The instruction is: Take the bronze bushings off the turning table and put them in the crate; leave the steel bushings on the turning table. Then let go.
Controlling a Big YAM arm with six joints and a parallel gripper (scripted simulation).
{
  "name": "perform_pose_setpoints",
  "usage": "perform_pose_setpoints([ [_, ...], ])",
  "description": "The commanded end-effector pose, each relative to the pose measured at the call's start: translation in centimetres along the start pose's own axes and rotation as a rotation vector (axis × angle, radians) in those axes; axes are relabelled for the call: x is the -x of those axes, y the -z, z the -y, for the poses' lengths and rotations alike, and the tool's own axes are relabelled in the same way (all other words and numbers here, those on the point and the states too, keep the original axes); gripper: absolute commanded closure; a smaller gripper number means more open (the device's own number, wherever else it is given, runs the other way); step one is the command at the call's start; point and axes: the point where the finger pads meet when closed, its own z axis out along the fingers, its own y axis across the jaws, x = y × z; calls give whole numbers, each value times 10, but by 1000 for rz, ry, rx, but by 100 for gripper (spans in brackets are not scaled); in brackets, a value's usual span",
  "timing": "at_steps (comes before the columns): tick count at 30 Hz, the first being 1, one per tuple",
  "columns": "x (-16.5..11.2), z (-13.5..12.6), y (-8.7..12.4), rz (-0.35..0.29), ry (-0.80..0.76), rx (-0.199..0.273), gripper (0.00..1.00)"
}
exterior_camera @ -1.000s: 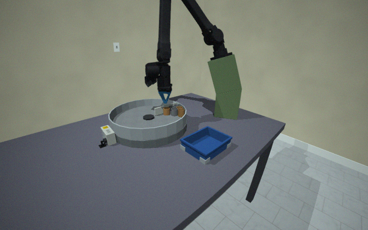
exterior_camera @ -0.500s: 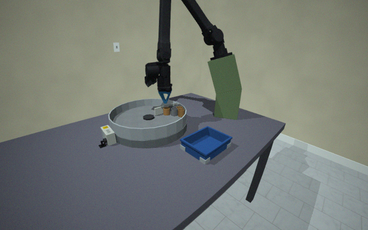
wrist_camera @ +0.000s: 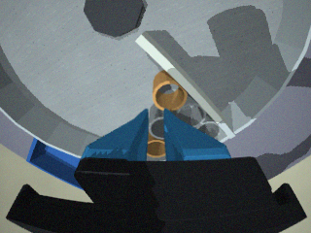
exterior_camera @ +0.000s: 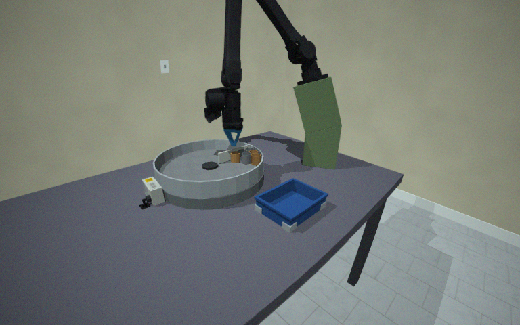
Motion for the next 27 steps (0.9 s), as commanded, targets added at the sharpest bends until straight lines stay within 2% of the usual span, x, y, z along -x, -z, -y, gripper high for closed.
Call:
perform_pose_setpoints([
  [1,-1,3,0,0,3,1,86],
  [3,-3,4,-2,-2,3,-1,86],
  [9,4,2,-25,11,-2,5,86],
  [12,-1,-2,-26,8,13,7,86],
  [14,10,-7,-13,33,10,22,86],
  [17,9,-5,-14,31,6,20,86],
  [19,-1,-2,-22,8,12,7,86],
  [27,-1,-2,-22,7,12,7,86],
])
